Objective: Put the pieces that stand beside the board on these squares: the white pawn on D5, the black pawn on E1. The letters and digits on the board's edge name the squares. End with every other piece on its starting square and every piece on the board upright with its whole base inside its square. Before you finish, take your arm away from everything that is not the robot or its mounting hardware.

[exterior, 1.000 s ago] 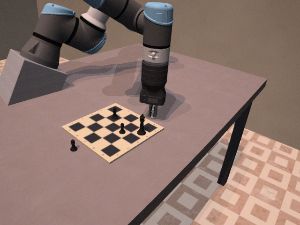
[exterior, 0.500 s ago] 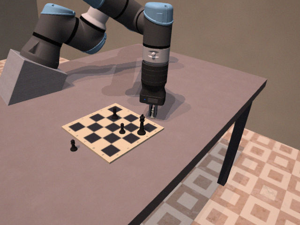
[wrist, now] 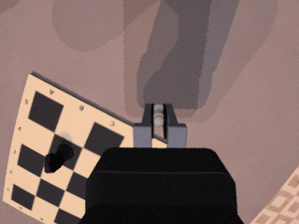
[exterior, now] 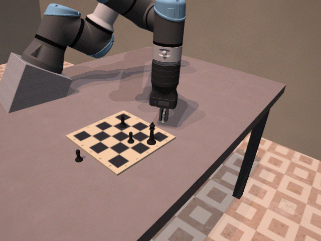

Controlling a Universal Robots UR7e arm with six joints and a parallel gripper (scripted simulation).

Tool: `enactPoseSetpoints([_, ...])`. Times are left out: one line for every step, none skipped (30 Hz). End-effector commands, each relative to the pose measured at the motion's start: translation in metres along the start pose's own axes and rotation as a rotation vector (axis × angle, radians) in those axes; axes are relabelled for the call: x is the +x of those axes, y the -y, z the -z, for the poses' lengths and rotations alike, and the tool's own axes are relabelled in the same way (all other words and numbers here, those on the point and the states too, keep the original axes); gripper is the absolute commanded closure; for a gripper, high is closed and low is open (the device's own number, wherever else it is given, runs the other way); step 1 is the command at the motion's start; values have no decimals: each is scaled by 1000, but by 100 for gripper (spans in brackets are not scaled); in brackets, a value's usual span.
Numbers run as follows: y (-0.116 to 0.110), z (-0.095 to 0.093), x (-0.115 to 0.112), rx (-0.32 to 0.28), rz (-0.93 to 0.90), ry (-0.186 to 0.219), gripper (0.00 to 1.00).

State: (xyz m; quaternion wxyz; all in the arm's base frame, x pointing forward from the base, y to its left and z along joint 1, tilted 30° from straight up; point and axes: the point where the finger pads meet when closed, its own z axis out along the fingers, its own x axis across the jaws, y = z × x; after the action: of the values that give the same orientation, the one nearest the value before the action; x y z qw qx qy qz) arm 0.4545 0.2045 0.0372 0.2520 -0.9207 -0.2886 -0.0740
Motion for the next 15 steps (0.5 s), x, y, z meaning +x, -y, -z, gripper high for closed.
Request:
enactPoseSetpoints([0,27,1,-2,1,-2,100])
enactPoseSetpoints([0,34,1,-2,1,-2,100])
enactPoseSetpoints([0,40,1,-2,1,-2,100])
enactPoseSetpoints([0,46,1,-2,1,-2,100])
enactPoseSetpoints([0,53,1,-2,1,-2,100])
enactPoseSetpoints([0,59,1,-2,1,-2,100])
enactPoseSetpoints([0,64,1,-2,1,-2,100])
enactPoseSetpoints([0,69,1,-2,1,-2,100])
enactPoseSetpoints([0,74,1,-2,1,-2,100])
enactPoseSetpoints([0,74,1,-2,1,-2,100])
enactPoseSetpoints([0,74,1,-2,1,-2,100])
enactPoseSetpoints([0,78,1,-2,1,-2,100])
enactPoseSetpoints([0,81,1,-2,1,-2,100])
enactPoseSetpoints([0,83,1,-2,1,-2,100])
enactPoseSetpoints([0,85,1,-2,1,-2,100])
